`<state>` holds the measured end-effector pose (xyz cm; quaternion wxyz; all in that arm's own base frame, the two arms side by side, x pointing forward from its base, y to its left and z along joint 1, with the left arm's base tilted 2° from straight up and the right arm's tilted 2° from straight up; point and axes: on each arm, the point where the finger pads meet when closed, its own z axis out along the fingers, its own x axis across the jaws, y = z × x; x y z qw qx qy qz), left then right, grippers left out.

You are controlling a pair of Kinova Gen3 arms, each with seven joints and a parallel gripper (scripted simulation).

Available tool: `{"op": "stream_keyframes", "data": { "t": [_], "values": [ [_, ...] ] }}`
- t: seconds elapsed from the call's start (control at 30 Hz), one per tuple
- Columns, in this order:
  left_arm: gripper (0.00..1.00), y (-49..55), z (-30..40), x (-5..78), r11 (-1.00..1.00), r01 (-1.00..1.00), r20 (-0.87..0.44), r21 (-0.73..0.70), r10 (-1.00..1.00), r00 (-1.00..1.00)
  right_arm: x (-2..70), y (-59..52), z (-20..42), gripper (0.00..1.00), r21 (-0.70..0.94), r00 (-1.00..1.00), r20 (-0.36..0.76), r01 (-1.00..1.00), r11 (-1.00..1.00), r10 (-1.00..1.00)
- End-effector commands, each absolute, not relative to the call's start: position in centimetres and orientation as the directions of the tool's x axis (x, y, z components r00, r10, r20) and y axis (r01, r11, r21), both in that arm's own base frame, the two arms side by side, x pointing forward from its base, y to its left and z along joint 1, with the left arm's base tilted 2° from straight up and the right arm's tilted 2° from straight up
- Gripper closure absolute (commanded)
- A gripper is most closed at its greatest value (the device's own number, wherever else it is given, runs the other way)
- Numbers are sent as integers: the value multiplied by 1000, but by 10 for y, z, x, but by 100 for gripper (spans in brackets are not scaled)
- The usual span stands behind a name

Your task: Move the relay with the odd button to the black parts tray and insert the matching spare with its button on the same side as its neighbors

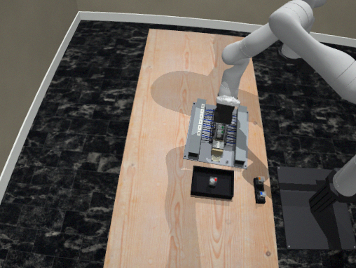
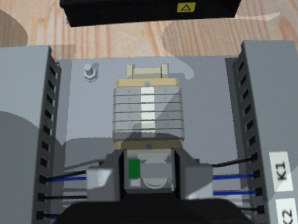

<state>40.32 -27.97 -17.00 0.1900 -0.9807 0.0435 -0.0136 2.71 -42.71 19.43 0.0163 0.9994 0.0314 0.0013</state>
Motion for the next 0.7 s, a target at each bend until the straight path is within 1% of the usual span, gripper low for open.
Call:
{"op": "stream_keyframes", "data": {
  "t": [0.0, 0.67],
  "values": [
    [100, -281, -169, 404, -925, -79, 12, -372, -91, 996, 27, -428, 195, 0, 34, 998, 2, 63, -997, 63],
    [100, -281, -170, 404, -925, -79, 12, -372, -91, 996, 27, -428, 195, 0, 34, 998, 2, 63, -997, 63]
  ]
}}
